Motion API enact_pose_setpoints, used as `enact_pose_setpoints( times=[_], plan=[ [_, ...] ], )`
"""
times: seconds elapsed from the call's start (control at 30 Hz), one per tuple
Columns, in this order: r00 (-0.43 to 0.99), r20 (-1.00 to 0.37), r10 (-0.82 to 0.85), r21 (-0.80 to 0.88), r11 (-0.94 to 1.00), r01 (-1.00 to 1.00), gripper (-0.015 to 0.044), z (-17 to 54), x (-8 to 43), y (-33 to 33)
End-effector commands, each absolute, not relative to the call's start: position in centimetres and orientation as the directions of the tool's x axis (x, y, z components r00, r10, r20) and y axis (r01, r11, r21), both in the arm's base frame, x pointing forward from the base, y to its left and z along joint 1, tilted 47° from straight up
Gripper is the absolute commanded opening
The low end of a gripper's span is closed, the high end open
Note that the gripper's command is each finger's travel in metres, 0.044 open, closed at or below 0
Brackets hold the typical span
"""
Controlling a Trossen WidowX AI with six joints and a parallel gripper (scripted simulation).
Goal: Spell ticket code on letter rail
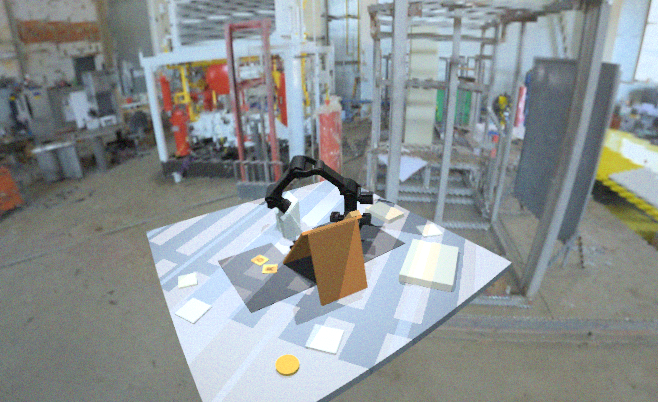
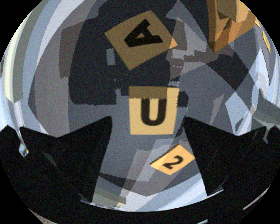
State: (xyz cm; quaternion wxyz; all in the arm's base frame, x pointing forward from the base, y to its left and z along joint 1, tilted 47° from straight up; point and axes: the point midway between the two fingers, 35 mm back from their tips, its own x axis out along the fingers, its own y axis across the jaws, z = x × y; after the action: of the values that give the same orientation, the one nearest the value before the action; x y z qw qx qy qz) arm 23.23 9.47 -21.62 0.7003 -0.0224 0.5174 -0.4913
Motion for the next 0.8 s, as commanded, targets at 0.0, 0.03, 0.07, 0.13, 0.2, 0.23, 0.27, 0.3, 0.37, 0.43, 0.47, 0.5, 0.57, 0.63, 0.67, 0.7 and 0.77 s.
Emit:
enact_pose_setpoints(
  times=[0.0, 0.03, 0.07, 0.13, 0.2, 0.23, 0.27, 0.3, 0.37, 0.43, 0.47, 0.5, 0.57, 0.63, 0.67, 0.7, 0.77],
  plan=[
    [-0.028, -0.692, -0.721, -0.558, 0.510, 0.655, 0.0340, -22.17, 22.59, 8.50],
    [-0.028, -0.692, -0.721, -0.558, 0.510, 0.655, 0.0340, -22.17, 22.59, 8.50],
    [-0.028, -0.692, -0.721, -0.558, 0.510, 0.655, 0.0340, -22.17, 22.59, 8.50],
    [-0.028, -0.692, -0.721, -0.558, 0.510, 0.655, 0.0340, -22.17, 22.58, 8.50],
    [-0.028, -0.692, -0.721, -0.558, 0.510, 0.655, 0.0340, -22.17, 22.58, 8.50],
    [-0.028, -0.692, -0.721, -0.558, 0.510, 0.655, 0.0340, -22.17, 22.58, 8.50],
    [-0.028, -0.692, -0.721, -0.558, 0.510, 0.655, 0.0340, -22.17, 22.58, 8.50],
    [-0.028, -0.692, -0.721, -0.558, 0.510, 0.655, 0.0340, -22.17, 22.58, 8.50],
    [-0.028, -0.692, -0.721, -0.558, 0.510, 0.655, 0.0340, -22.17, 22.58, 8.50],
    [-0.028, -0.692, -0.721, -0.558, 0.510, 0.655, 0.0340, -22.17, 22.58, 8.50],
    [-0.028, -0.692, -0.721, -0.558, 0.510, 0.655, 0.0340, -22.17, 22.58, 8.50],
    [-0.028, -0.692, -0.721, -0.558, 0.510, 0.655, 0.0340, -22.17, 22.58, 8.50],
    [-0.028, -0.692, -0.721, -0.558, 0.510, 0.655, 0.0340, -22.17, 22.58, 8.50],
    [-0.028, -0.692, -0.721, -0.558, 0.510, 0.655, 0.0340, -22.17, 22.58, 8.50],
    [-0.028, -0.692, -0.721, -0.558, 0.510, 0.655, 0.0340, -22.17, 22.58, 8.50],
    [-0.028, -0.692, -0.721, -0.558, 0.510, 0.655, 0.0340, -22.17, 22.58, 8.50],
    [-0.028, -0.692, -0.721, -0.558, 0.510, 0.655, 0.0340, -22.17, 22.58, 8.50]
  ],
)
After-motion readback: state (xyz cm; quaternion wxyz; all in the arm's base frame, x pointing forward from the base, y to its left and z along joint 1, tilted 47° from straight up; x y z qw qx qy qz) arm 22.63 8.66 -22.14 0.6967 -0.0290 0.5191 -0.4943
